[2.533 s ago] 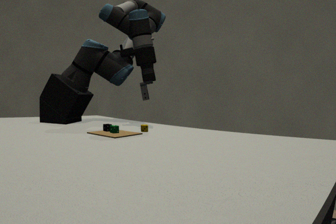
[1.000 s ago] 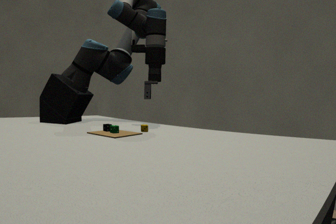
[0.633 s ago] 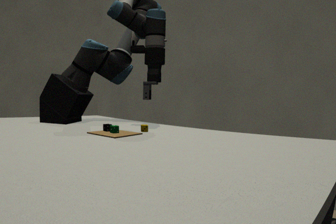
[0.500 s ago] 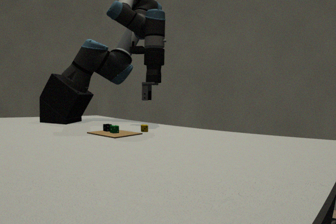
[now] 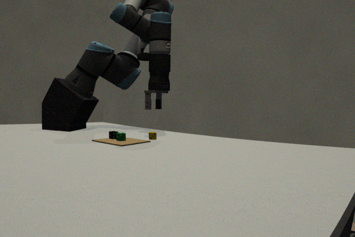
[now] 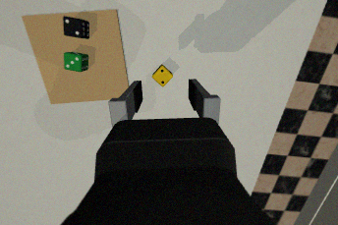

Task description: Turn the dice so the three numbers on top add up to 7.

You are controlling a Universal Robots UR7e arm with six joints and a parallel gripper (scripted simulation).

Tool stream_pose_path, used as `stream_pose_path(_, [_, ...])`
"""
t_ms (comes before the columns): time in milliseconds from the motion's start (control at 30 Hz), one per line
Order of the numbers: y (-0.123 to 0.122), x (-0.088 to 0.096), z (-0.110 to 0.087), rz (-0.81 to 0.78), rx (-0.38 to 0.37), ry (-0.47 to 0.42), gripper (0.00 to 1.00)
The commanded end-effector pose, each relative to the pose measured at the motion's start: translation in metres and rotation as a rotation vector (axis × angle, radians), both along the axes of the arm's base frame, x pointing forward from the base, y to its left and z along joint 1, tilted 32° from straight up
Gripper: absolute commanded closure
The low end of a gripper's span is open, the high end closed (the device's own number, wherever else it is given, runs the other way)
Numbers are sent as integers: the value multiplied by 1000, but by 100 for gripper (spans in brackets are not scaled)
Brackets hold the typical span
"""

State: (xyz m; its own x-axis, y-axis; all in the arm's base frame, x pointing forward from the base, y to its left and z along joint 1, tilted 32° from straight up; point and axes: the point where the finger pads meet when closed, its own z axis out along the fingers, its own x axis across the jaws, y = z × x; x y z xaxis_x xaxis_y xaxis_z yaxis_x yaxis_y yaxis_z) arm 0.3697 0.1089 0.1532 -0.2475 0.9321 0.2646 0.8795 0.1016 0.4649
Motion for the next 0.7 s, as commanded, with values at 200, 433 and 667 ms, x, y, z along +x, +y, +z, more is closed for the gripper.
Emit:
stream_pose_path(200, [2,2,-8,-294,130,116,0])
stream_pose_path(433, [3,5,-12,-499,230,200,0])
stream_pose_path(667, [3,8,-16,-663,309,266,0])
